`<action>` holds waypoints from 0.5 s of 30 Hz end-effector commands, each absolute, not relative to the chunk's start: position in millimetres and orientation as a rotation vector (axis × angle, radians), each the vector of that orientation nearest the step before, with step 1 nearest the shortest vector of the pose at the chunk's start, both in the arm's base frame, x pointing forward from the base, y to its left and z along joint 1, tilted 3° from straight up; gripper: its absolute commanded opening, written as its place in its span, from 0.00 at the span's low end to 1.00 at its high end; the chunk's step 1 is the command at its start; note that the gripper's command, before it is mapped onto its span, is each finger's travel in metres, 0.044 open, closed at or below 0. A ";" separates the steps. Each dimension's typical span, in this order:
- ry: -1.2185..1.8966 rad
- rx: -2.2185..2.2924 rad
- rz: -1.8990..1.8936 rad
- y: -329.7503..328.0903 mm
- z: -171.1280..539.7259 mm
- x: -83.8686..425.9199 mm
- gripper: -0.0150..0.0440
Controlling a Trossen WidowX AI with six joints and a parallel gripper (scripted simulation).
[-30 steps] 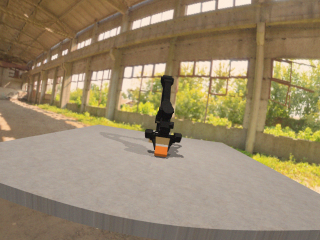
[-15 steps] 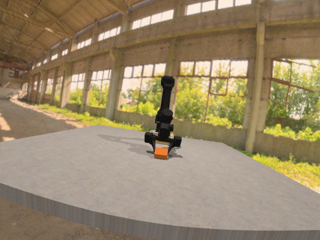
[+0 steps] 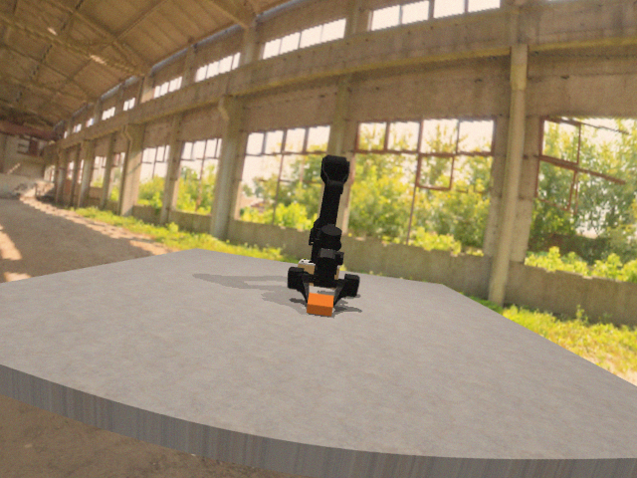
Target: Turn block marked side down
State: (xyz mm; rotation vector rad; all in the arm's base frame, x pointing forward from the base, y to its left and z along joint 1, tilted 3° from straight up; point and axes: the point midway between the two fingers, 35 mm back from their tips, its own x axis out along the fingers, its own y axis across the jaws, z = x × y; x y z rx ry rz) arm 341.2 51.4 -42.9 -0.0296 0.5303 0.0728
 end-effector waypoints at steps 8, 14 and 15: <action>0.458 -0.028 0.069 48.0 -38.7 327.2 0.25; 0.454 -0.028 0.070 48.0 -36.9 327.2 0.25; 0.454 -0.028 0.070 48.0 -36.9 327.2 0.25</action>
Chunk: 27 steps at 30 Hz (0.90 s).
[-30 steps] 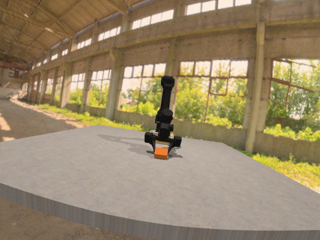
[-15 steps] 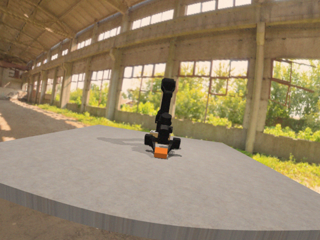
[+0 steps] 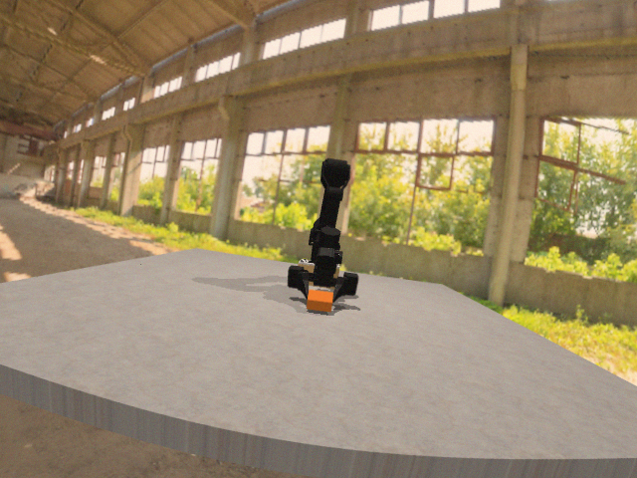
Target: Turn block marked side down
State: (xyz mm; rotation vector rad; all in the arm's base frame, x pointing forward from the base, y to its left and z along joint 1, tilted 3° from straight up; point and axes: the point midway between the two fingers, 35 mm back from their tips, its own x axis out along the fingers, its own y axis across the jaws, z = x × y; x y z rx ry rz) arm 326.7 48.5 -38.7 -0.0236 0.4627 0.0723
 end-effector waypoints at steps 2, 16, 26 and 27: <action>0.454 -0.028 0.070 48.0 -36.9 327.2 0.25; 0.454 -0.028 0.070 48.0 -36.9 327.2 0.61; 0.454 -0.028 0.070 48.0 -36.9 327.2 1.00; 0.454 -0.028 0.070 48.0 -36.9 327.2 1.00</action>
